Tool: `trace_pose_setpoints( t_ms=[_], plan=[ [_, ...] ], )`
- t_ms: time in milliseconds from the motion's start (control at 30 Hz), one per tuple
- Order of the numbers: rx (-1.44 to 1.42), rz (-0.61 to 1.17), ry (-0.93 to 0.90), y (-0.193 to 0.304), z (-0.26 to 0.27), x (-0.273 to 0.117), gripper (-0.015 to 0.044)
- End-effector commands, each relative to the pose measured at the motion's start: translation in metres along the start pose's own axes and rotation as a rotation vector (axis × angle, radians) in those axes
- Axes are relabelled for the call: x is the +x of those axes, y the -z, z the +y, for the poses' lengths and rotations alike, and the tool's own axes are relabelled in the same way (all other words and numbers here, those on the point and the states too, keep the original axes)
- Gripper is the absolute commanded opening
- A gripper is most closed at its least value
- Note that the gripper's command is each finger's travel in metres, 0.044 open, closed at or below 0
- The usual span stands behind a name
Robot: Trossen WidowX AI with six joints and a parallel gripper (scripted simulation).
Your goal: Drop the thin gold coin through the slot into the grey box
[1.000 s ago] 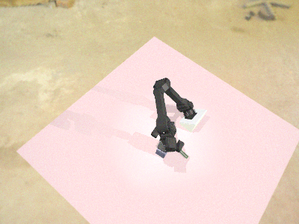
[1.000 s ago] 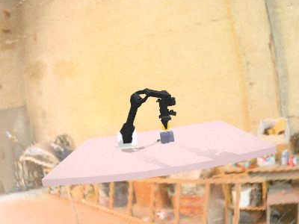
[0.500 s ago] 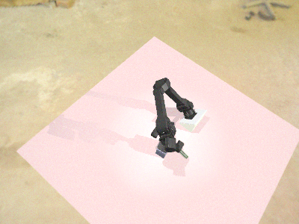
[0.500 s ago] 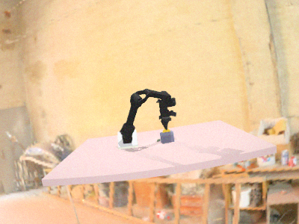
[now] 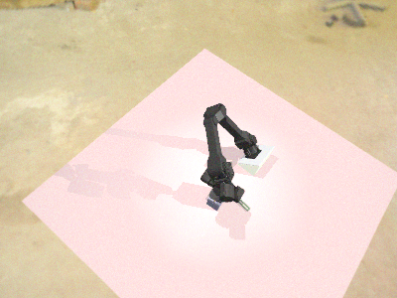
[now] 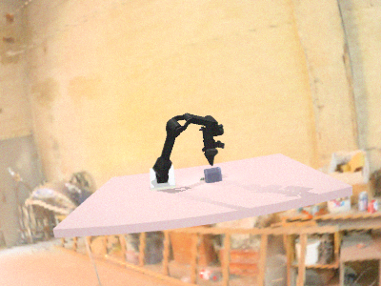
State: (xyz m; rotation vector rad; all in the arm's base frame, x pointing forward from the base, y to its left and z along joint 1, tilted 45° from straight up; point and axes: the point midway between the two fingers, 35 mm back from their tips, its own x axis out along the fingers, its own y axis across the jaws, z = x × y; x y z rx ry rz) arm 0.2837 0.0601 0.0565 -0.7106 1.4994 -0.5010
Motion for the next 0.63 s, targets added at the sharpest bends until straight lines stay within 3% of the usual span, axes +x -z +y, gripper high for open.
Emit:
trace_pose_setpoints(
  t_ms=[0,100,200,600],
  plan=[
    [0.005,-0.004,-0.006,-0.001,0.001,-0.012,0.0292],
    [0.004,-0.004,-0.005,-0.001,0.001,-0.018,0.0371],
    [0.000,-0.002,0.000,0.002,0.000,-0.048,0.0440],
    [-0.001,-0.002,0.002,0.003,-0.001,-0.058,0.0440]
  ],
)
